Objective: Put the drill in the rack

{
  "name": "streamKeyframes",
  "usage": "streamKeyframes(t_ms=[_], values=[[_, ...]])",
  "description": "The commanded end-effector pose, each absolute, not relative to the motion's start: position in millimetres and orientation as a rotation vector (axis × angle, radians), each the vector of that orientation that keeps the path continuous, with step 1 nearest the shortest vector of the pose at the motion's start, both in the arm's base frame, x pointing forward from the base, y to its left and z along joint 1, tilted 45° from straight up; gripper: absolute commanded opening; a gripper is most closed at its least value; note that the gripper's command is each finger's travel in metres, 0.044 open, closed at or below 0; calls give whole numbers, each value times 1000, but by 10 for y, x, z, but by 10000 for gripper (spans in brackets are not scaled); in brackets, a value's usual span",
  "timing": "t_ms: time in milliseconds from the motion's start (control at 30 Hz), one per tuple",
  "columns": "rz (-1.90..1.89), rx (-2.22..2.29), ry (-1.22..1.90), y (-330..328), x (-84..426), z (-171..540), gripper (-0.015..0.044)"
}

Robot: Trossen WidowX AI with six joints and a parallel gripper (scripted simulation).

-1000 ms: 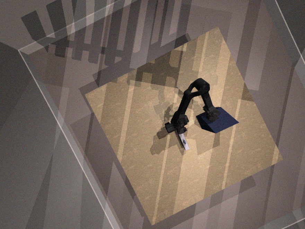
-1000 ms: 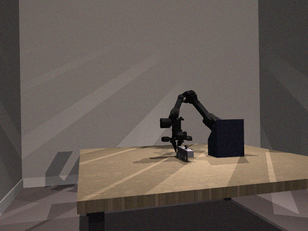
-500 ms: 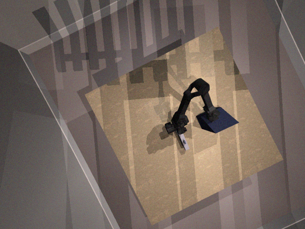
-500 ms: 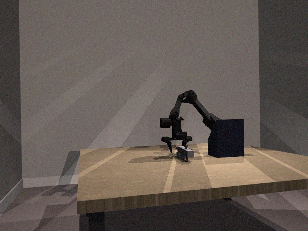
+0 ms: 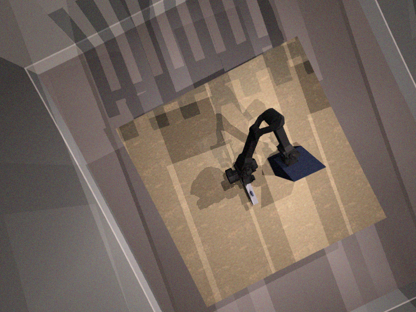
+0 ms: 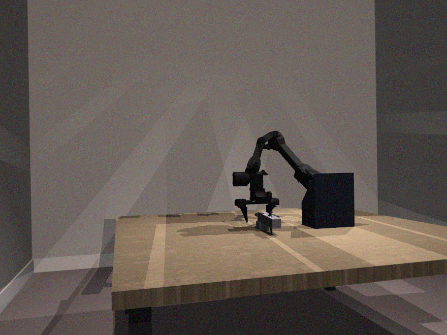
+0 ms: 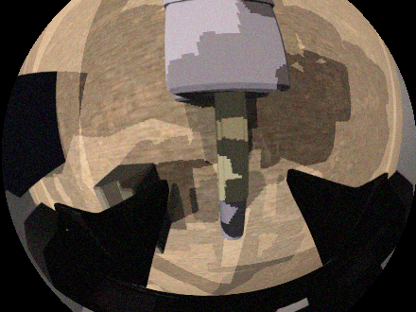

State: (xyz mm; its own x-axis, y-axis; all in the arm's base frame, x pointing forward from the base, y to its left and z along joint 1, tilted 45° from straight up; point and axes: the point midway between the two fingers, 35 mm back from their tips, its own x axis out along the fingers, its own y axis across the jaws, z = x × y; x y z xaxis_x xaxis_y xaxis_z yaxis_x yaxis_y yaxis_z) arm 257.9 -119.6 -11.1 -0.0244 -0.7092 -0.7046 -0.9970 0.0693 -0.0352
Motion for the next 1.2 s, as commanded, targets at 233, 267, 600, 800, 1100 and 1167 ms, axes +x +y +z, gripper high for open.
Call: streamKeyframes(t_ms=[233, 267, 600, 800, 1100, 1167], values=[[659, -1693, 1794, -1176, 2573, -170, 440], [659, -1693, 1794, -1175, 2572, -174, 440], [661, -1695, 1790, -1174, 2583, -166, 256], [661, -1695, 1790, -1174, 2583, -166, 99], [661, -1695, 1790, -1174, 2583, -166, 0], [661, -1695, 1791, -1171, 2579, -164, 0]])
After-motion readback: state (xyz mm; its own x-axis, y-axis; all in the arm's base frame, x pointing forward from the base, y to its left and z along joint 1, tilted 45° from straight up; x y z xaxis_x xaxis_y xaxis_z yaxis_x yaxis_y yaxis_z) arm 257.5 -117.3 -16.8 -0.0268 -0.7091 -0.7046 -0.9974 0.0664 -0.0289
